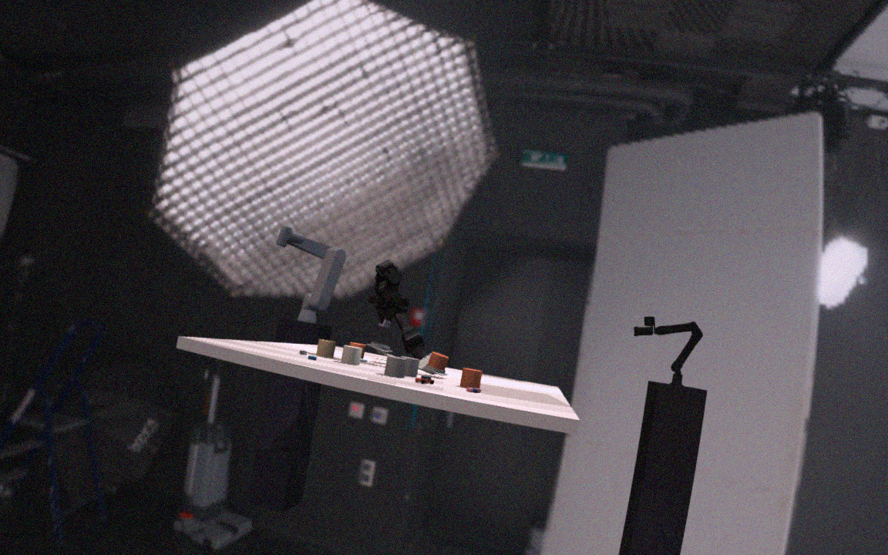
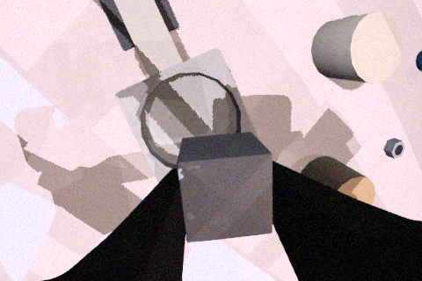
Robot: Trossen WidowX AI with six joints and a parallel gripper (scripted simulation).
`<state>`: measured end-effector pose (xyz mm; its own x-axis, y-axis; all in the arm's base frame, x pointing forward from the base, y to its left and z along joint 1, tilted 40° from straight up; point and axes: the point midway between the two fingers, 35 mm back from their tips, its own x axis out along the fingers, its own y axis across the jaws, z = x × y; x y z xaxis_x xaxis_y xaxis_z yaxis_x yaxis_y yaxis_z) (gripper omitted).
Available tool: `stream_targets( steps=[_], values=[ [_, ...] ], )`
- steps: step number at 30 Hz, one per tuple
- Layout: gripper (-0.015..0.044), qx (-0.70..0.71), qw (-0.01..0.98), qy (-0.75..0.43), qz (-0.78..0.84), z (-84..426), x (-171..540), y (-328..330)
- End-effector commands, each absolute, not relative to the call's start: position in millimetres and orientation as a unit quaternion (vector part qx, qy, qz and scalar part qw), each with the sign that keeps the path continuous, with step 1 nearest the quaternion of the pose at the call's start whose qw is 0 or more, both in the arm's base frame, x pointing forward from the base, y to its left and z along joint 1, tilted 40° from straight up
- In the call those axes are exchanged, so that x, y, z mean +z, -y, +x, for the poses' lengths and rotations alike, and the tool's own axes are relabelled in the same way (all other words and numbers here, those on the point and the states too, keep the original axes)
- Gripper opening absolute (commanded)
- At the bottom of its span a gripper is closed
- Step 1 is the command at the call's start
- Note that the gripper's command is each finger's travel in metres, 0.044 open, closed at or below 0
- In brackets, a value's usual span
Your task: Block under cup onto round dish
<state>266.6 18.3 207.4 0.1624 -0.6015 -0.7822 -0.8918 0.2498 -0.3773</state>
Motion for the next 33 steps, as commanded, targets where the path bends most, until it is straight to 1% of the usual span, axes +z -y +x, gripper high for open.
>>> stream_targets(
  steps=[1,17,33],
  values=[
    [0.0000,0.153,0.483,-0.627,-0.592,265.8,212.1,-19.0],
    [0.0000,0.146,0.476,-0.646,-0.578,261.5,211.2,39.3],
    [0.0000,0.136,0.465,-0.667,-0.565,244.5,210.5,95.4]
  ],
)
